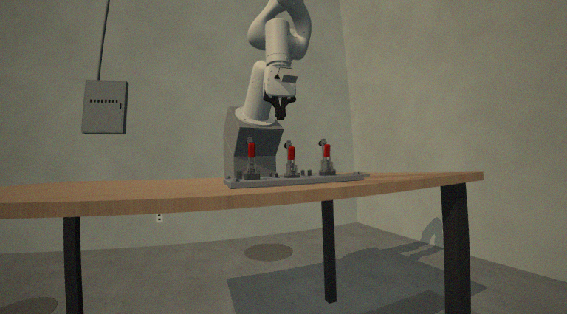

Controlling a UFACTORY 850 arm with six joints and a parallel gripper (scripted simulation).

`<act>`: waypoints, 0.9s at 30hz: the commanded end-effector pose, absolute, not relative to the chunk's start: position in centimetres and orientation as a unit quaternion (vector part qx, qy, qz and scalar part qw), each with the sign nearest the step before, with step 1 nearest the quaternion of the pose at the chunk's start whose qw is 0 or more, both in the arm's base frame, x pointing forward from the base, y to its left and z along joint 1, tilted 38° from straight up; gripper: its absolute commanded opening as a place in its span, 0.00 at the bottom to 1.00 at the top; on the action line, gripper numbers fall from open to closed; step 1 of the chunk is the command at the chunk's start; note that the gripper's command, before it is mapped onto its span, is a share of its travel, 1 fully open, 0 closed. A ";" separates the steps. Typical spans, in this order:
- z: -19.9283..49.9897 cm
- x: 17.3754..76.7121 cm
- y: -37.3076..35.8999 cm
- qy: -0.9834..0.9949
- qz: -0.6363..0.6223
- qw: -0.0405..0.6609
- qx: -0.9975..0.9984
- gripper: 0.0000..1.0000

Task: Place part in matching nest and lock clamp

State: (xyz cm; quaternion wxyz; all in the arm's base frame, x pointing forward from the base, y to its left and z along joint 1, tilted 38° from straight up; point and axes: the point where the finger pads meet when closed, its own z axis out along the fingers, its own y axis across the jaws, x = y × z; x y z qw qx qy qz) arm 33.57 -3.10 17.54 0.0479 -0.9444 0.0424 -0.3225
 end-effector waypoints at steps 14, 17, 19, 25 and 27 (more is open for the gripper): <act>17.6 33.6 -3.1 0.042 -0.323 0.048 -0.944 0.00; 17.6 33.6 -3.1 0.042 -0.323 0.048 -0.944 0.00; 17.6 33.6 -3.1 0.042 -0.323 0.048 -0.944 0.47; 17.6 33.6 -3.1 0.042 -0.323 0.048 -0.944 0.47; 17.6 33.6 -3.1 0.042 -0.323 0.048 -0.944 0.47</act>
